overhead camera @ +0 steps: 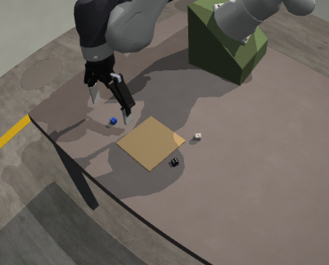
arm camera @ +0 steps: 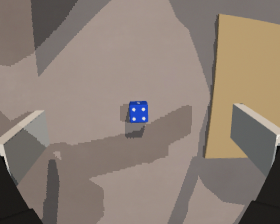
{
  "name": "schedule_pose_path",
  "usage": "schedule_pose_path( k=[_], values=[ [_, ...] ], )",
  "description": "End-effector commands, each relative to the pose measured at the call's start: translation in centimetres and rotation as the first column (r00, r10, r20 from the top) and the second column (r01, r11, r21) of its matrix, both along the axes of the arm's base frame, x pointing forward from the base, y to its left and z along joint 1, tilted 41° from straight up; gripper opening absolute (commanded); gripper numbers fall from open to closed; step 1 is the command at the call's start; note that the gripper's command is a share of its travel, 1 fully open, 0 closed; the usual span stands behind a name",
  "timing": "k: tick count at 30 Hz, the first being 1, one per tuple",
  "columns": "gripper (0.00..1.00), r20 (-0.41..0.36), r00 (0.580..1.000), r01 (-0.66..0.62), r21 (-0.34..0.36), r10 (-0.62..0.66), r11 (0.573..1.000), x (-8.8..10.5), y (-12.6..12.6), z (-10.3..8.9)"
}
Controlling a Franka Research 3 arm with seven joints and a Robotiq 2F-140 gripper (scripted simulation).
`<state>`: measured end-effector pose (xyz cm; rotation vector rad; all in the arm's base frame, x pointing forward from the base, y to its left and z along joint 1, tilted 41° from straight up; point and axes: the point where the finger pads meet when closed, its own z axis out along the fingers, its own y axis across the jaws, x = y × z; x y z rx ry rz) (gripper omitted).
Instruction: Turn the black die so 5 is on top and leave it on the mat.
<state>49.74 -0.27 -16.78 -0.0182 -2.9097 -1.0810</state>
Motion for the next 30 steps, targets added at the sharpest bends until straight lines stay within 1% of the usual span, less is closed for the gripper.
schedule_pose_path(
  k=[1, 5, 9, 11, 16, 26, 28, 30],
  values=[
    [1.00, 0.006, 1.000, 0.000, -0.002, 0.000, 1.000, -0.1, 0.4, 0.5],
    [1.00, 0.006, 1.000, 0.000, -0.002, 0.000, 1.000, -0.7, 1.6, 1.5],
    [1.00, 0.006, 1.000, 0.000, -0.002, 0.000, 1.000, -1.7, 3.3, 3.0],
    [1.00, 0.006, 1.000, 0.000, -0.002, 0.000, 1.000, -1.7, 3.3, 3.0],
    [1.00, 0.006, 1.000, 0.000, -0.002, 0.000, 1.000, -3.3, 6.2, 5.6],
    [1.00, 0.006, 1.000, 0.000, -0.002, 0.000, 1.000, -7.2, 13.3, 11.8],
    [1.00, 0.006, 1.000, 0.000, -0.002, 0.000, 1.000, -7.2, 13.3, 11.8],
    [1.00, 0.006, 1.000, 0.000, -0.002, 0.000, 1.000, -7.8, 14.4, 12.7]
  ],
)
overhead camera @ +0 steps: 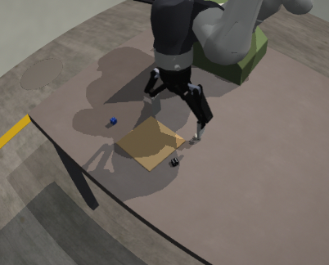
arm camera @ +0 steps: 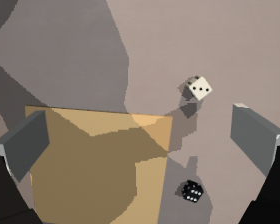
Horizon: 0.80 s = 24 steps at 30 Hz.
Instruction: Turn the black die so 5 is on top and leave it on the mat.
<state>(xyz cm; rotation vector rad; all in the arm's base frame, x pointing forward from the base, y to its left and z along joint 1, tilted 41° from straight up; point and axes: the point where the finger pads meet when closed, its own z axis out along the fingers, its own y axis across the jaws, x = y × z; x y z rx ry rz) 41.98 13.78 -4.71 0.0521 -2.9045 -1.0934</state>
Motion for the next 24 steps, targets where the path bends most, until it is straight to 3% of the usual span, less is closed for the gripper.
schedule_pose_path(
  k=[1, 10, 24],
  values=[
    [1.00, -0.009, 0.999, 0.042, -0.012, -0.042, 0.999, -0.3, 0.8, 1.1],
    [1.00, -0.009, 0.999, 0.042, -0.012, -0.042, 0.999, -1.7, 3.3, 3.2],
    [1.00, -0.009, 0.999, 0.042, -0.012, -0.042, 0.999, -1.9, 3.6, 3.5]
  ],
)
